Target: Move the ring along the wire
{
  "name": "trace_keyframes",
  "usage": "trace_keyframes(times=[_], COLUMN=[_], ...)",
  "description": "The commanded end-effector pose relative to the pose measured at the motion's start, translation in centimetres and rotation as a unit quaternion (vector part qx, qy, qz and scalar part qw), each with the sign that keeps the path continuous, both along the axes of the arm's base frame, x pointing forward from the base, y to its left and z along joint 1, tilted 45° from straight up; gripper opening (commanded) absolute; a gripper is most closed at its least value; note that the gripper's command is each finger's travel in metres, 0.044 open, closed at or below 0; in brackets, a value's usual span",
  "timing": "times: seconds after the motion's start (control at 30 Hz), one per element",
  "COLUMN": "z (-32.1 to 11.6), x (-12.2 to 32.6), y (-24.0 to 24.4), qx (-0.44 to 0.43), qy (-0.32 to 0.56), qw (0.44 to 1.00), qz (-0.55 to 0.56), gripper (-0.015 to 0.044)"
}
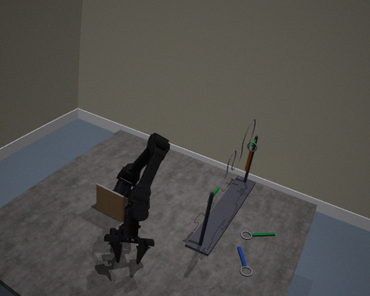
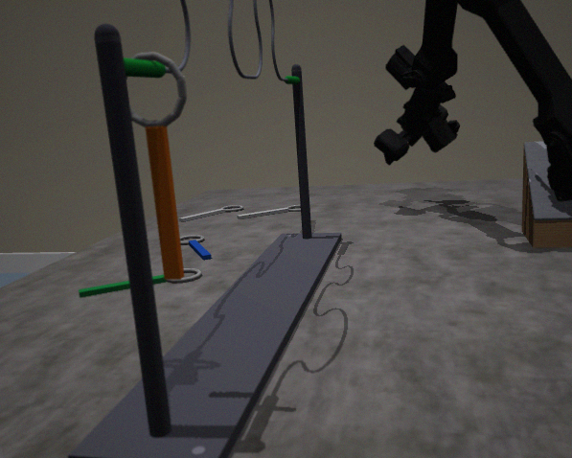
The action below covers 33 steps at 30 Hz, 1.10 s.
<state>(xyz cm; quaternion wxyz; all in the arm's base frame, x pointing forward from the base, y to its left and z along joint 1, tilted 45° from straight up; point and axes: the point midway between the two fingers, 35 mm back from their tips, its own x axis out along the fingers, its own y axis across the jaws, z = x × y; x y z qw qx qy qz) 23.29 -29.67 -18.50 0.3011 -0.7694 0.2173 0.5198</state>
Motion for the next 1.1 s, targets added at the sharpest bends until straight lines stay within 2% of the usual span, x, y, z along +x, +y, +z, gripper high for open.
trace_keyframes(times=[0.0,0.27,0.6,1.07], z=[0.0,0.3,7.2,19.2], x=[0.0,0.6,4.6,10.3], y=[0.0,0.3,-1.3,2.6], qx=[0.0,-0.042,-0.152,-0.276], qy=[0.001,0.021,0.019,0.007], qw=[1.0,0.996,0.974,0.907], qz=[0.001,0.076,0.168,0.318], gripper=[0.0374,0.0164,0.016,0.016])
